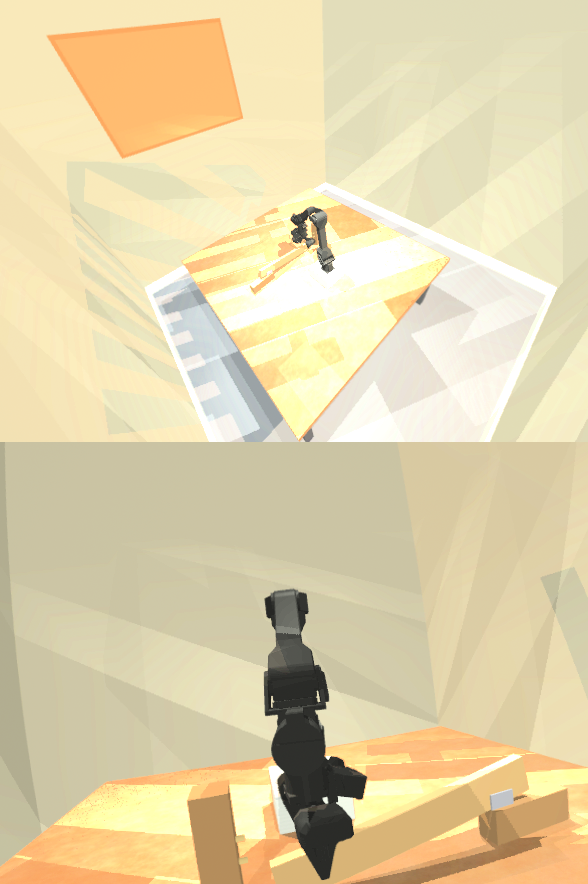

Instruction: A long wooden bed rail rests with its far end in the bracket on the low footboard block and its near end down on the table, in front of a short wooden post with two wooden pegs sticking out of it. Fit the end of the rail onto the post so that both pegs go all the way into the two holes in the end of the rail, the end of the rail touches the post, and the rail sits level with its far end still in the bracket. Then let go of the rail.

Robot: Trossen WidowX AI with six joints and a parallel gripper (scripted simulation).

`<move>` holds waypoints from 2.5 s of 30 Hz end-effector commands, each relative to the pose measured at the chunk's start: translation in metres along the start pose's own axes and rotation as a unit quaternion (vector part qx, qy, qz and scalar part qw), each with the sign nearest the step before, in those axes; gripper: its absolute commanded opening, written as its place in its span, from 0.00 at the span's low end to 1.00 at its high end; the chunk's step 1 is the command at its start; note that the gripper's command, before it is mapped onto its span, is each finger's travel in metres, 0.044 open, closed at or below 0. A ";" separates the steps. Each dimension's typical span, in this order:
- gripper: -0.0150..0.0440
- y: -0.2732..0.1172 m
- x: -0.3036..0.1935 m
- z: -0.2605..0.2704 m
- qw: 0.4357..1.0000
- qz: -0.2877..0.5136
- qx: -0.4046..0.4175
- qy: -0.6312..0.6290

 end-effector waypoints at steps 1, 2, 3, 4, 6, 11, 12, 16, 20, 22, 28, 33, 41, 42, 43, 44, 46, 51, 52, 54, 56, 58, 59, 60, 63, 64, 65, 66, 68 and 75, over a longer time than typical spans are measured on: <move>1.00 0.010 0.000 0.003 1.000 0.001 0.008 0.003; 1.00 0.012 0.000 0.003 1.000 0.001 0.008 0.003; 1.00 0.013 0.000 0.003 1.000 0.001 0.008 0.003; 1.00 0.015 0.000 0.003 1.000 0.001 0.008 0.003; 1.00 0.018 0.000 0.003 1.000 0.001 0.008 0.003; 1.00 0.026 0.000 0.004 1.000 0.001 0.008 0.003; 1.00 0.027 0.000 0.004 1.000 0.001 0.008 0.003; 1.00 0.034 0.000 0.005 1.000 0.001 0.008 0.003; 0.96 0.036 0.000 0.006 1.000 0.001 0.008 0.003; 0.87 0.036 0.000 0.006 1.000 0.001 0.008 0.003; 0.60 0.036 0.000 0.006 1.000 0.001 0.008 0.003; 0.38 0.036 0.000 0.006 1.000 0.001 0.008 0.003; 0.29 0.036 0.000 0.006 1.000 0.001 0.008 0.003; 0.25 0.036 0.000 0.006 1.000 0.001 0.008 0.003; 0.25 0.036 0.000 0.006 1.000 0.001 0.008 0.003; 0.25 0.036 0.000 0.006 1.000 0.001 0.008 0.003; 0.25 0.036 0.000 0.006 1.000 0.001 0.008 0.003; 0.25 0.036 0.000 0.006 1.000 0.001 0.008 0.003; 0.25 0.036 0.000 0.006 1.000 0.001 0.008 0.003; 0.25 0.035 0.000 0.006 1.000 0.001 0.008 0.003; 0.25 0.033 0.001 0.005 1.000 0.001 0.008 0.003; 0.25 0.032 0.001 0.005 1.000 0.001 0.008 0.003; 0.25 0.032 0.001 0.005 1.000 0.001 0.008 0.003; 0.25 0.031 0.001 0.005 1.000 0.001 0.008 0.003; 0.25 0.030 0.001 0.005 1.000 0.001 0.008 0.003; 0.25 0.029 0.001 0.005 1.000 0.001 0.008 0.003; 0.25 0.029 0.001 0.005 1.000 0.001 0.008 0.003; 0.25 0.028 0.001 0.005 1.000 0.001 0.008 0.003; 0.25 0.027 0.001 0.005 1.000 0.001 0.008 0.003; 0.25 0.023 0.001 0.004 1.000 0.001 0.008 0.003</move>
Point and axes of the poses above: the point midway between the two fingers, 35 mm back from their tips, its own y axis out along the fingers, its own z axis across the jaws, x = y × z, the point moved 1 cm from there along -y, back along the fingers, and after that the axes turned 2 degrees about y, right-handed, at the moved point
